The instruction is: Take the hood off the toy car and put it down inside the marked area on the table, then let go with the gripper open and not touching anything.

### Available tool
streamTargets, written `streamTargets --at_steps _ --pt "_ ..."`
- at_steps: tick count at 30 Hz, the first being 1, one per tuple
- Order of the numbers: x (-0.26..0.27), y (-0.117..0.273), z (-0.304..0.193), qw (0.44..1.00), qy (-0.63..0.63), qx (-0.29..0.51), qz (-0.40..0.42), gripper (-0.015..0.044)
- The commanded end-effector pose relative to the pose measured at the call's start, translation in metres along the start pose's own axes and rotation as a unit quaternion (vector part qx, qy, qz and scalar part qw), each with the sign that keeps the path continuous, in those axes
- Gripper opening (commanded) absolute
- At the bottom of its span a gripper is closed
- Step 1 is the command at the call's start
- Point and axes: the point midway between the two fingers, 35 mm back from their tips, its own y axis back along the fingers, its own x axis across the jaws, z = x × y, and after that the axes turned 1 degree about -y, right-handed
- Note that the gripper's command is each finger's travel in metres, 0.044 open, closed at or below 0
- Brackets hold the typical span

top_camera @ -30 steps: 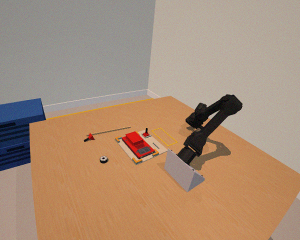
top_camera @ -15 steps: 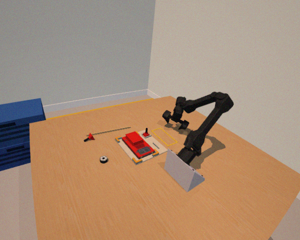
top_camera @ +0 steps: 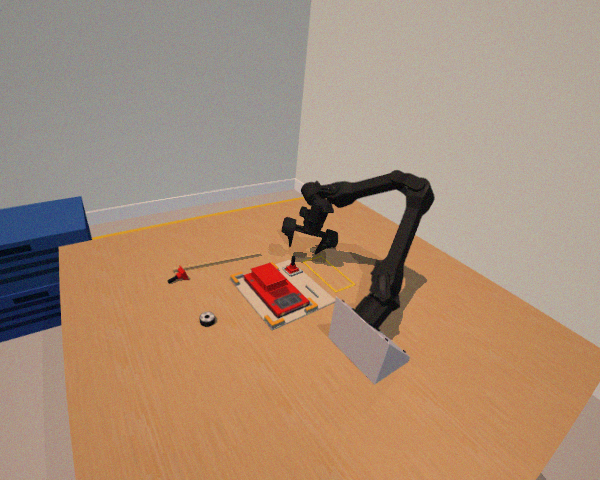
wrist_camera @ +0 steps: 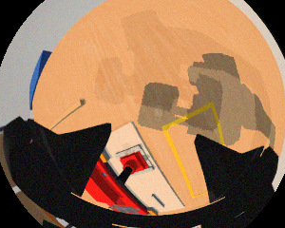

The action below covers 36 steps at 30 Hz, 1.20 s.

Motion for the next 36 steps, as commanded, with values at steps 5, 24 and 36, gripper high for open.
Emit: streamTargets --at_steps 5,24,36 --pt "0.071 0.021 -0.061 0.987 0.147 0.070 -0.012 0.0440" --pt "0.117 0.058 -0.145 0.937 0.321 0.114 -0.075 0.0440" --pt "0.116 0.050 -0.146 0.937 0.322 0.114 -0.075 0.0440"
